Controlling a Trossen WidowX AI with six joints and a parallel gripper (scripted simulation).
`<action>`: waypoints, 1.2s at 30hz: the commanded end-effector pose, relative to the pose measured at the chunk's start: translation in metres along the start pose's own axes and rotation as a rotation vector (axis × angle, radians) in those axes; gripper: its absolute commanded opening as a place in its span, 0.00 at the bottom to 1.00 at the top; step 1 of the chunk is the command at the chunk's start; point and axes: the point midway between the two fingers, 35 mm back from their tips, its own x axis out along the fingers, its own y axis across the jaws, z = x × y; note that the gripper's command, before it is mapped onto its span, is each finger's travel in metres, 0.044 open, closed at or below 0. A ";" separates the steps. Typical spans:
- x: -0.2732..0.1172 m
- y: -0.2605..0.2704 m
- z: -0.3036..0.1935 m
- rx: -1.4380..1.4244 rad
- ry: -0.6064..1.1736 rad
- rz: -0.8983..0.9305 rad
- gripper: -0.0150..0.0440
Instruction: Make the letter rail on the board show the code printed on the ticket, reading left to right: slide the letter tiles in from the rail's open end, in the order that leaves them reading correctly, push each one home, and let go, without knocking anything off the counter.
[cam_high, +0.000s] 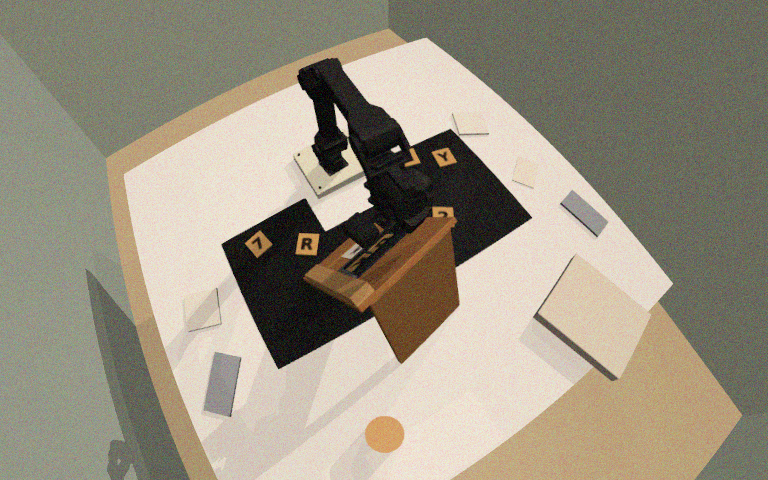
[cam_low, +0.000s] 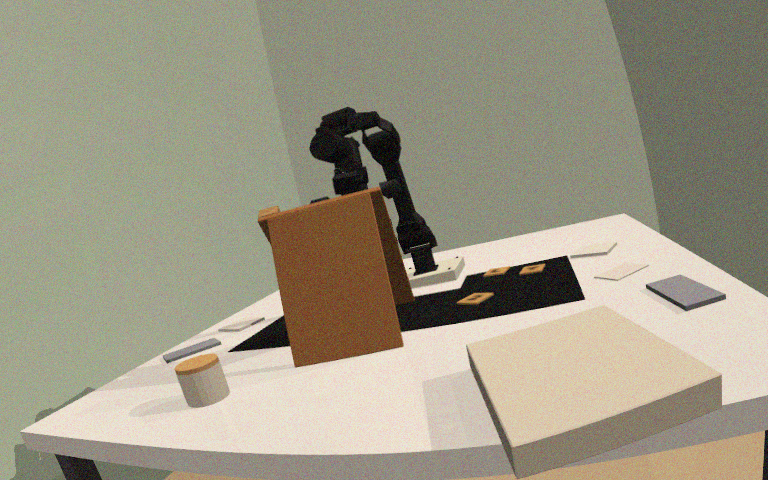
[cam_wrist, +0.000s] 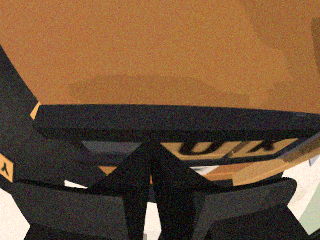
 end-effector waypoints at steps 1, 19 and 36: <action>0.000 -0.002 -0.001 -0.005 0.004 -0.004 0.25; 0.001 -0.008 0.000 -0.005 0.004 -0.004 0.25; 0.001 -0.013 0.000 -0.005 0.004 -0.005 0.25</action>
